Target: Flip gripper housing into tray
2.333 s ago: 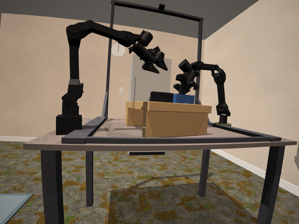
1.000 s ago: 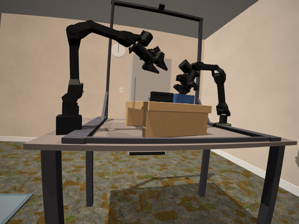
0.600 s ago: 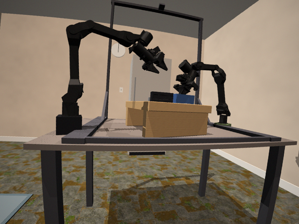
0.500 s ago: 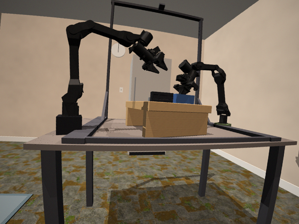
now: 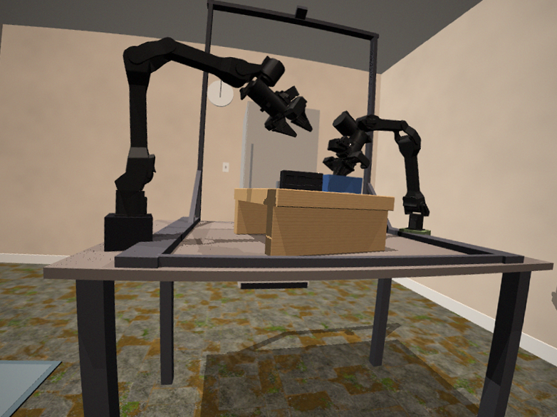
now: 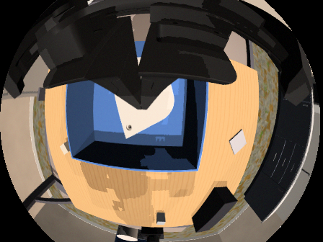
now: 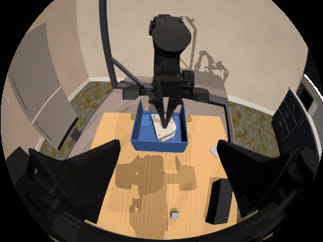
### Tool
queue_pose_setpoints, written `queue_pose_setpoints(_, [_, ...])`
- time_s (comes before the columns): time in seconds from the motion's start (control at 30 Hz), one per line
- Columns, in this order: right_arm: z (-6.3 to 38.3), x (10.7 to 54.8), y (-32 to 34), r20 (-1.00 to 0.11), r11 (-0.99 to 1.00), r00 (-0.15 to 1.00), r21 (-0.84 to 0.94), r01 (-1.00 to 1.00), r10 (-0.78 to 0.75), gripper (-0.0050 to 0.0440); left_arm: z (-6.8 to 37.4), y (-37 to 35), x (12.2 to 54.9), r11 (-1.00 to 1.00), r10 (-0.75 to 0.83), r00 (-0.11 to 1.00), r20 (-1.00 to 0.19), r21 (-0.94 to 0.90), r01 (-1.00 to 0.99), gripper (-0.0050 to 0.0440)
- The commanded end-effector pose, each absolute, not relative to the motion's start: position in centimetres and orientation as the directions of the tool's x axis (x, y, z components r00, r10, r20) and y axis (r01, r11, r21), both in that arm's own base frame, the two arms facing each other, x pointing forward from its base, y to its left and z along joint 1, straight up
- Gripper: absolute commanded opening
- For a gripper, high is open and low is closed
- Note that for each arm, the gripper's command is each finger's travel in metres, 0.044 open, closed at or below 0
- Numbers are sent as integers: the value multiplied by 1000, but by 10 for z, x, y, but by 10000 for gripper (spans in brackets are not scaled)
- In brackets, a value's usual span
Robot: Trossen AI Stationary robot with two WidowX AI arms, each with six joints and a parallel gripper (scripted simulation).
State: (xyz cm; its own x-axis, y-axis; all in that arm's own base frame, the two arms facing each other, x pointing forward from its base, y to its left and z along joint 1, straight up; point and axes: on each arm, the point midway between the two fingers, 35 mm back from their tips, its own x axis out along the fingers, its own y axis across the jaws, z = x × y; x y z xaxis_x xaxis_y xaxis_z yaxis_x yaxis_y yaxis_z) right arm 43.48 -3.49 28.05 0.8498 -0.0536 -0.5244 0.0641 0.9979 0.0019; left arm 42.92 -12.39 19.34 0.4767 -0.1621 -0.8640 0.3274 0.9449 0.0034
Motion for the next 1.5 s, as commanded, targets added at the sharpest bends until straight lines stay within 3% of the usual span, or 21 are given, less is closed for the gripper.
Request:
queue_pose_setpoints(0.0, [292, 433, -34, -499, 998, 865, -1, 58, -51, 440, 204, -124, 428, 944, -172, 494, -852, 2, 331, 0])
queue_pose_setpoints(1.47, [292, 433, -34, -499, 998, 865, -1, 58, -51, 440, 200, -120, 415, 944, -171, 493, -853, 2, 331, 0])
